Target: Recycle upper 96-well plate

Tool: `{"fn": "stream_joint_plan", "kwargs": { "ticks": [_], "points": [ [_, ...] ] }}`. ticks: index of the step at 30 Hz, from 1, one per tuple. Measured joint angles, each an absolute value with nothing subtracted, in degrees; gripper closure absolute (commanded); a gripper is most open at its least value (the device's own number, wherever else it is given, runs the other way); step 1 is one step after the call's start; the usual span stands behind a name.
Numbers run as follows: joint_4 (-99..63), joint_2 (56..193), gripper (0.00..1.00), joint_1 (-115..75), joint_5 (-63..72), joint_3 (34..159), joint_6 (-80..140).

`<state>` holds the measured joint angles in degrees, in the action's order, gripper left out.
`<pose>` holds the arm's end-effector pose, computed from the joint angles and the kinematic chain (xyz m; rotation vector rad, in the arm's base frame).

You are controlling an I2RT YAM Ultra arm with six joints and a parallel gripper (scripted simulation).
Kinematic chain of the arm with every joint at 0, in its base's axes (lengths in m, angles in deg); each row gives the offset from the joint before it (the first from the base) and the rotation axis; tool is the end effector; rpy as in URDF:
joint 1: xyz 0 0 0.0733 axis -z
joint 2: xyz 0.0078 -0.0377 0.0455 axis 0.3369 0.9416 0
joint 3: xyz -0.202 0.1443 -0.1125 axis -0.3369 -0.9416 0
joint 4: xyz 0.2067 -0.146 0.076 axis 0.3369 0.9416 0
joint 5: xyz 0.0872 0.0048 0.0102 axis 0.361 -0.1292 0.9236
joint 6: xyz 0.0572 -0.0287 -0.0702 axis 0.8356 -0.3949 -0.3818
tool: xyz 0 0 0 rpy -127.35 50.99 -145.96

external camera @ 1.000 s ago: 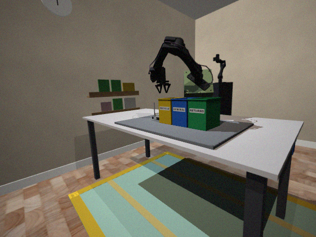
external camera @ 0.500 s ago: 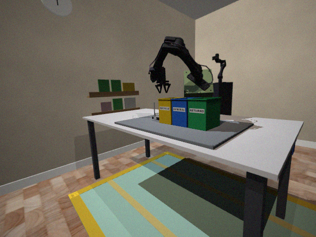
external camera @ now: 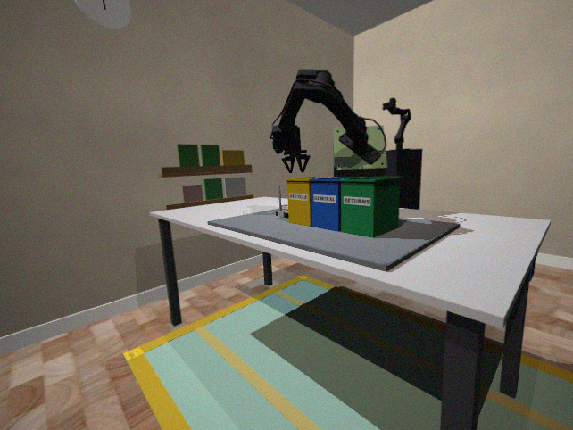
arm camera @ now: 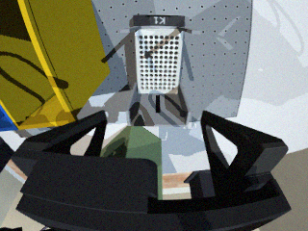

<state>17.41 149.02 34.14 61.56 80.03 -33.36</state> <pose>0.2278 -0.1886 0.0263 0.0010 2.2895 0.9570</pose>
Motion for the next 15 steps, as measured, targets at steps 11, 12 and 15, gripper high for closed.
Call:
{"fn": "stream_joint_plan", "kwargs": {
  "ticks": [11, 12, 15],
  "points": [
    [11.7, 149.4, 0.0, 31.5, 62.3, 78.3, -29.2],
    [11.1, 149.4, 0.0, 31.2, 62.4, 78.2, -28.8],
    [9.4, 149.5, 0.0, 30.7, 62.6, 77.6, -27.5]
  ]
}}
